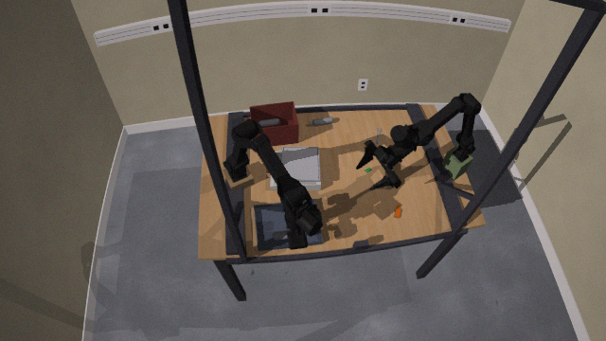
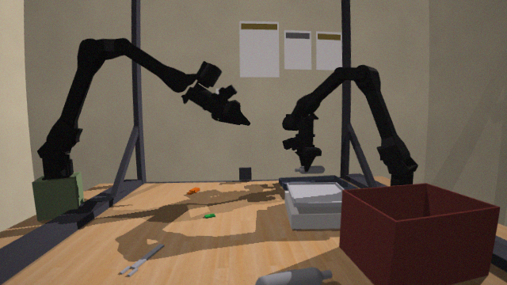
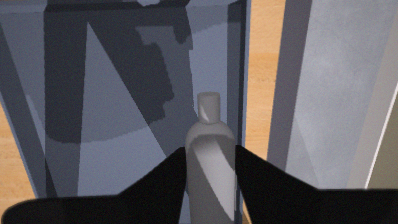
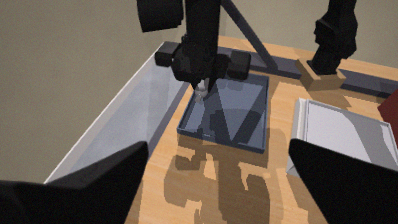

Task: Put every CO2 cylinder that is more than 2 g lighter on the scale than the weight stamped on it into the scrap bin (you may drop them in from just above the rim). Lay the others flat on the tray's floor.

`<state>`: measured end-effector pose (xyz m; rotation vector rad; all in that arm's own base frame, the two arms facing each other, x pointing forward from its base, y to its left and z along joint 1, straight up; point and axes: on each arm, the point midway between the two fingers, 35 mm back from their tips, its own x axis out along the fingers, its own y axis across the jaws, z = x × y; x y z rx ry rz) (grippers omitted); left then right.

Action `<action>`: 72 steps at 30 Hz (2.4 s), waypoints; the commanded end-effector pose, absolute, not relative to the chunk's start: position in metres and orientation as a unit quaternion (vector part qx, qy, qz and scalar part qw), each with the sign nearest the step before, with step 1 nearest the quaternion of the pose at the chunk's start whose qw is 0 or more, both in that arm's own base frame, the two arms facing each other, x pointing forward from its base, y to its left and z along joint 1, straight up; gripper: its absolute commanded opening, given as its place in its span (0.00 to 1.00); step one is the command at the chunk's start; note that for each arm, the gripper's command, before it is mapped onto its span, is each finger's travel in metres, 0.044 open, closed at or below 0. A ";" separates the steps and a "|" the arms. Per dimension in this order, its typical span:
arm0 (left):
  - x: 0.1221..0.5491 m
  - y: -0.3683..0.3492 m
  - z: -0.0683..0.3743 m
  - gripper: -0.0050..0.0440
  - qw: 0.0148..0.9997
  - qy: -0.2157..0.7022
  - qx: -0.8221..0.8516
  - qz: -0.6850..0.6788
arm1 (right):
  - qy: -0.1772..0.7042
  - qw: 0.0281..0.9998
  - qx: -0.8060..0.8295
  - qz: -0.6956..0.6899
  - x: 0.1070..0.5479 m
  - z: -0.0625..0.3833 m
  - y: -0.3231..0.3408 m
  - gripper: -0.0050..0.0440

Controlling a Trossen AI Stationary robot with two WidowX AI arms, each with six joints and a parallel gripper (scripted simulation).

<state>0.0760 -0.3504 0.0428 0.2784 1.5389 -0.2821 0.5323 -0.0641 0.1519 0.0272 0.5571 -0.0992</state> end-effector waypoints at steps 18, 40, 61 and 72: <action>0.074 -0.353 0.037 0.00 0.703 0.688 0.118 -0.132 | 0.258 0.965 0.013 -0.049 0.534 0.169 -0.063 1.00; 0.076 -0.363 0.021 0.00 0.705 0.687 0.114 -0.136 | 0.258 0.965 0.013 -0.049 0.534 0.169 -0.063 1.00; 0.076 -0.364 0.031 0.59 0.707 0.684 0.108 -0.142 | 0.258 0.965 0.013 -0.049 0.534 0.169 -0.063 1.00; 0.079 -0.356 0.078 1.00 0.703 0.691 0.111 -0.132 | 0.259 0.964 0.013 -0.051 0.533 0.168 -0.065 1.00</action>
